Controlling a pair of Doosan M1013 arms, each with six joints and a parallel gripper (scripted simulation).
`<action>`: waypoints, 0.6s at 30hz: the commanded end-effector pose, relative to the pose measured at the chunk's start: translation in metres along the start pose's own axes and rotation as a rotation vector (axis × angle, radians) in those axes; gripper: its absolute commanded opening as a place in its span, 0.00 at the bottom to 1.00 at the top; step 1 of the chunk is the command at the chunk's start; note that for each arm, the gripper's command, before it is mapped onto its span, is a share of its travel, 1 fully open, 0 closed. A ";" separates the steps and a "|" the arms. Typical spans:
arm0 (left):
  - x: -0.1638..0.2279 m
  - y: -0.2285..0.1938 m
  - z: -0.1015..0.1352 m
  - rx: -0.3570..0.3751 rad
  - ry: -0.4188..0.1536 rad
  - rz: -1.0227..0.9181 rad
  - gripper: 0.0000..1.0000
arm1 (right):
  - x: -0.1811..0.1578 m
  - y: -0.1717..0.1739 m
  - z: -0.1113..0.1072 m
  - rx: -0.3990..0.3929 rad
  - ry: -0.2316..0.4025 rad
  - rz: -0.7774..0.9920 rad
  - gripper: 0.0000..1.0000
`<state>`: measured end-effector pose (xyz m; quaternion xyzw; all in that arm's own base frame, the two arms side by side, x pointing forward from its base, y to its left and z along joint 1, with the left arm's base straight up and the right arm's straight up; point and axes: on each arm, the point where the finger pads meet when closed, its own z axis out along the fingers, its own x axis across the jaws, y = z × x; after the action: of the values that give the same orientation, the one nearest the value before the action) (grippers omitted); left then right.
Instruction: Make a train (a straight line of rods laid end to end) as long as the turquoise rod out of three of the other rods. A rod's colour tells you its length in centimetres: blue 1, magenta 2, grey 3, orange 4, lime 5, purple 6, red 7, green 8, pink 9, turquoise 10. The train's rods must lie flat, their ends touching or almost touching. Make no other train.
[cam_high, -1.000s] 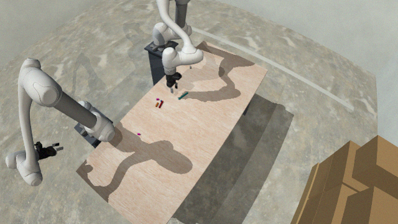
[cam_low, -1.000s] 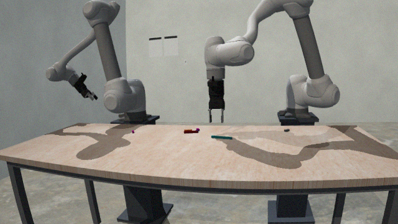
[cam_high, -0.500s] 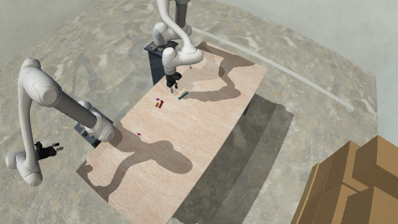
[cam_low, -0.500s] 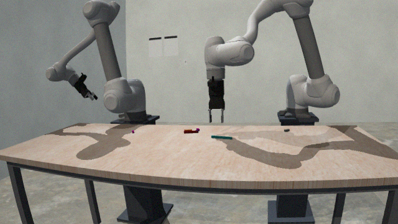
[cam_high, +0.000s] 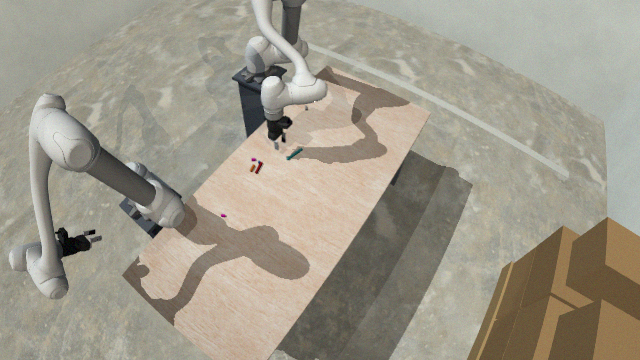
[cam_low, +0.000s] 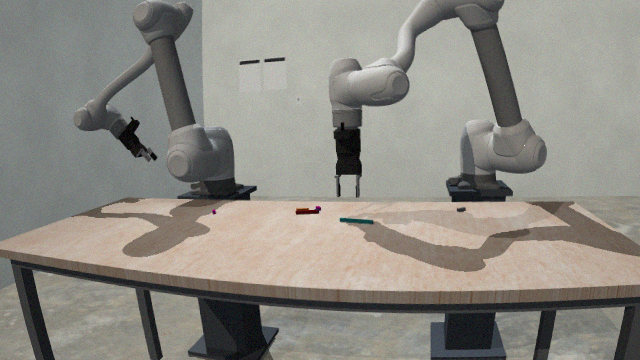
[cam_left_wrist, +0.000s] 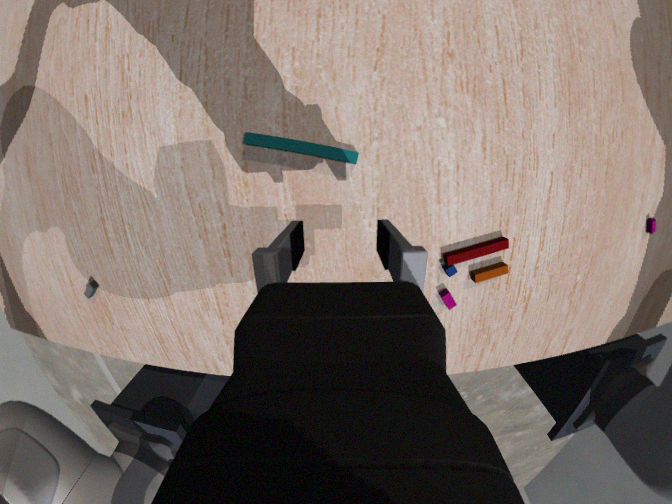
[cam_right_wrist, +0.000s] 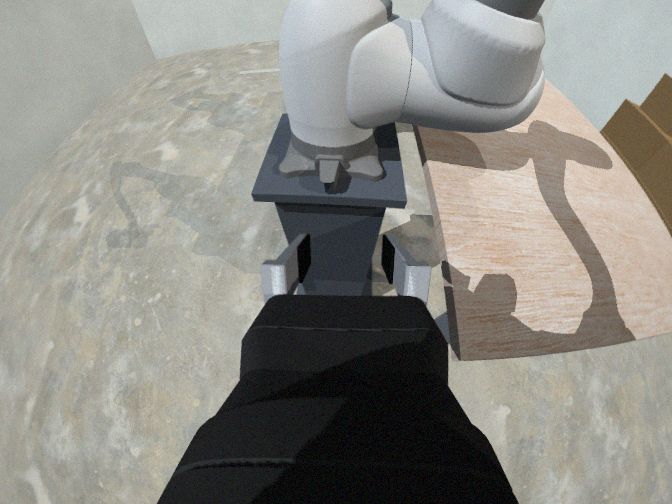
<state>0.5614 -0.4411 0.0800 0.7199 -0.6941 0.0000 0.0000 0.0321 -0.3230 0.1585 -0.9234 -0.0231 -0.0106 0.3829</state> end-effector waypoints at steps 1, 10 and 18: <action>-0.002 -0.001 -0.001 0.001 0.001 0.026 1.00 | 0.000 0.000 0.000 -0.001 0.000 0.000 1.00; -0.016 -0.005 -0.001 0.001 0.001 0.230 1.00 | 0.000 0.000 0.000 -0.001 0.000 0.000 1.00; -0.039 -0.009 -0.002 0.001 0.000 0.568 1.00 | 0.000 0.000 0.000 -0.001 0.000 0.000 1.00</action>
<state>0.5671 -0.4098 0.0809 0.5512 -0.8343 -0.0021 -0.0060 0.0321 -0.3230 0.1585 -0.9234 -0.0231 -0.0106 0.3829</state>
